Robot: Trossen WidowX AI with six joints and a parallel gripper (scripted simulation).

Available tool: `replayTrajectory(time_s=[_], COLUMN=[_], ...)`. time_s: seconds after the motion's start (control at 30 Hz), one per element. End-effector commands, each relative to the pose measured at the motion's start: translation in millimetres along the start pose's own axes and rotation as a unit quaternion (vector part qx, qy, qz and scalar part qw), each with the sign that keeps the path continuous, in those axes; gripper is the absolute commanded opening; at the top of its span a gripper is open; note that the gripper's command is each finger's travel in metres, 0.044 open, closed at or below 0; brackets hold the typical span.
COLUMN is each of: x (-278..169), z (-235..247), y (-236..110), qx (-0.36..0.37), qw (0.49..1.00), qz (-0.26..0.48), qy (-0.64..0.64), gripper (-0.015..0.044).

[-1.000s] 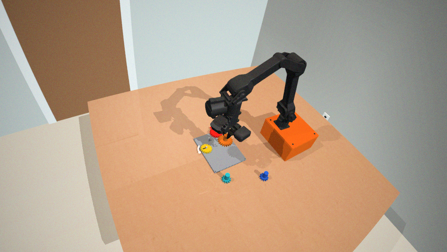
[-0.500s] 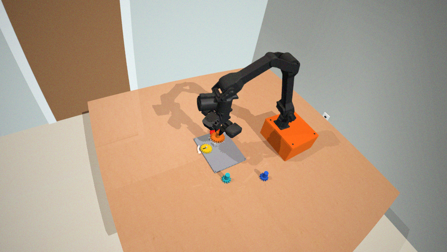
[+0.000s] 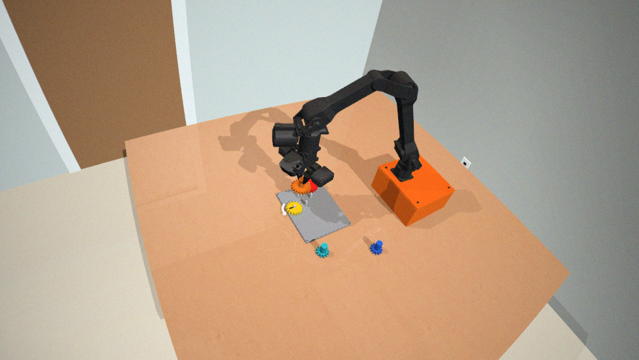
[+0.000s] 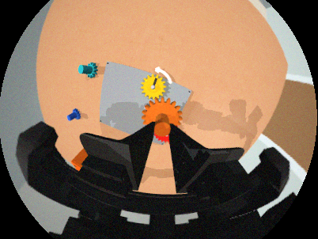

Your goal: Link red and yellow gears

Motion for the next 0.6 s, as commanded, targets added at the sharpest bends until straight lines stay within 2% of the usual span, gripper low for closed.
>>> replayTrajectory(time_s=[0.0,0.57], x=[-3.4,-3.7], z=[-8.1,-8.1], y=[5.7,0.9], qx=[0.000,0.000], qw=[1.000,1.000], qz=[0.003,0.003], qy=[-0.004,-0.004], gripper=[0.0000,0.0000])
Point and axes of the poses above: the point midway between the two fingers, 35 mm back from their tips, its own y axis out along the fingers, its own z axis across the jaws, x = y × z, the point moved 6 cm from there along -y, back along the fingers, and after that the axes turned 12 degrees about -y, right-handed, at the moved point
